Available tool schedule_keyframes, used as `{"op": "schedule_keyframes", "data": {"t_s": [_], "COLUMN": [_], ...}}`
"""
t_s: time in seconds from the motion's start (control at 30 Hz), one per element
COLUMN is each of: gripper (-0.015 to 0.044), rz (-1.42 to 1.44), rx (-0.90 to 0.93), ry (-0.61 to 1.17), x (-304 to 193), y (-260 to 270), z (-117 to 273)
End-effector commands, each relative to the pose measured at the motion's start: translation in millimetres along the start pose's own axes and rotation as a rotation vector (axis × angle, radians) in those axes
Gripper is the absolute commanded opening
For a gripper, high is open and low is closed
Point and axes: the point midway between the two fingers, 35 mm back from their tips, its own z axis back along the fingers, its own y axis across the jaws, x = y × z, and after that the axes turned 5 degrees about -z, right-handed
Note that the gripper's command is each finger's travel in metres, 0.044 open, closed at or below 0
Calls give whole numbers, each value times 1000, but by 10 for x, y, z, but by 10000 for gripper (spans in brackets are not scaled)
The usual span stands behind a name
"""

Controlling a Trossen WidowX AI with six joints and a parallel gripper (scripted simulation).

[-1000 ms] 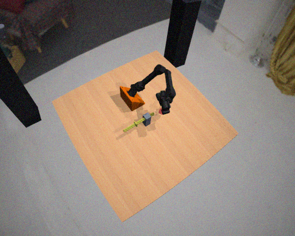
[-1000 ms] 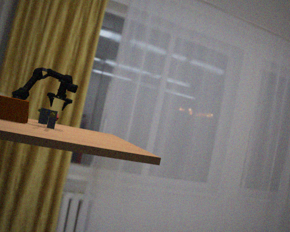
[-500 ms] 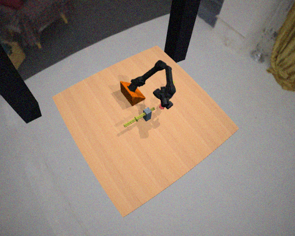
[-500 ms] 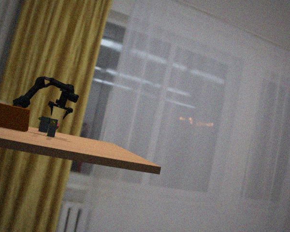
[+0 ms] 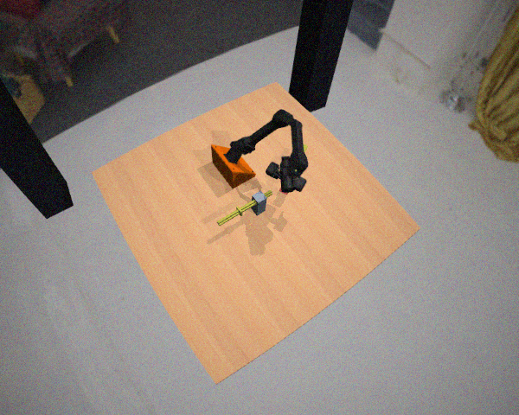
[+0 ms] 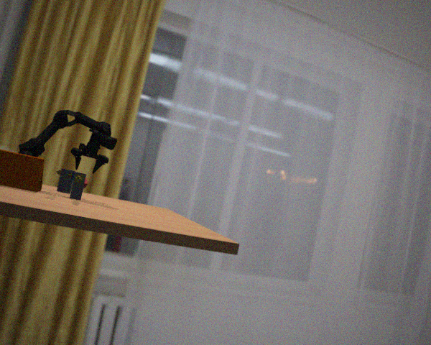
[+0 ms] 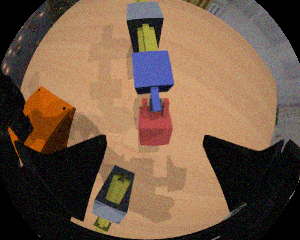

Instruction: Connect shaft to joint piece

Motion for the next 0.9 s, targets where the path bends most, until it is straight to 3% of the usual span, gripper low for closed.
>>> {"op": "schedule_keyframes", "data": {"t_s": [0.0,0.57,0.87], "gripper": [440,440,440], "rz": [34,36,35], "rx": [-7,-9,-8], "ry": [-7,-9,-9], "x": [4,-185,-191], "y": [-9,-44,-43], "z": [8,-718,-790]}}
